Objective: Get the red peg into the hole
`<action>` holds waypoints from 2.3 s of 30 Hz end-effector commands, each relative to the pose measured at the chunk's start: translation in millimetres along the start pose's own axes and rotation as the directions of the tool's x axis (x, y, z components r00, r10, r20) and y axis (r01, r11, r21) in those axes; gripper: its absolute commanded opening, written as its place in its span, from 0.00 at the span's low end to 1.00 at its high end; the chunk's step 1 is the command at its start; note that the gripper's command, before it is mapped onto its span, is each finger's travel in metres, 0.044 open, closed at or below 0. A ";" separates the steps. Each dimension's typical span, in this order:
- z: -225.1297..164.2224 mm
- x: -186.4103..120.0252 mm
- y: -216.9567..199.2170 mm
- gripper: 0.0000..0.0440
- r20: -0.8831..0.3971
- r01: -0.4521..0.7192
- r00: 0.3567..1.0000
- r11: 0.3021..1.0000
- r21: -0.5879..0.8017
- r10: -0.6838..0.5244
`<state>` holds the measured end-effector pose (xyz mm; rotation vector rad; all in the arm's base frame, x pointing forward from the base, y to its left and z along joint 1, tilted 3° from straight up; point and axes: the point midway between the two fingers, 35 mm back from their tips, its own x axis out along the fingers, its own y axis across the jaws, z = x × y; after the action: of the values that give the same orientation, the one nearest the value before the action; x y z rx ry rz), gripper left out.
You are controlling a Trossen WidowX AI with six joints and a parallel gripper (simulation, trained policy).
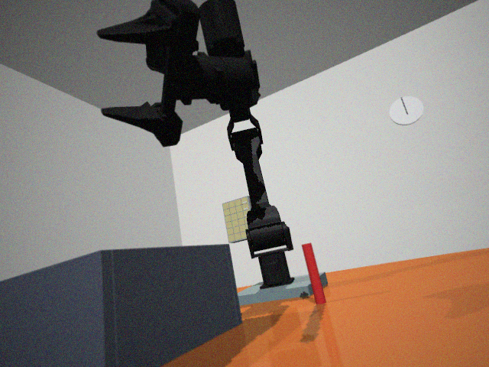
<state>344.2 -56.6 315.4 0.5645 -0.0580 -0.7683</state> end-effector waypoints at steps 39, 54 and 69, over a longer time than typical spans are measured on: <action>-190.8 -162.6 -89.7 1.00 -0.749 -0.033 0.480 0.844 -0.536 -0.457; -243.7 -165.7 -126.0 1.00 -0.746 -0.005 0.423 0.822 -0.569 -0.514; -264.2 -163.5 -151.4 0.21 -0.721 0.036 0.362 0.782 -0.622 -0.590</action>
<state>196.3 88.7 40.4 0.4014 1.3208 -0.7240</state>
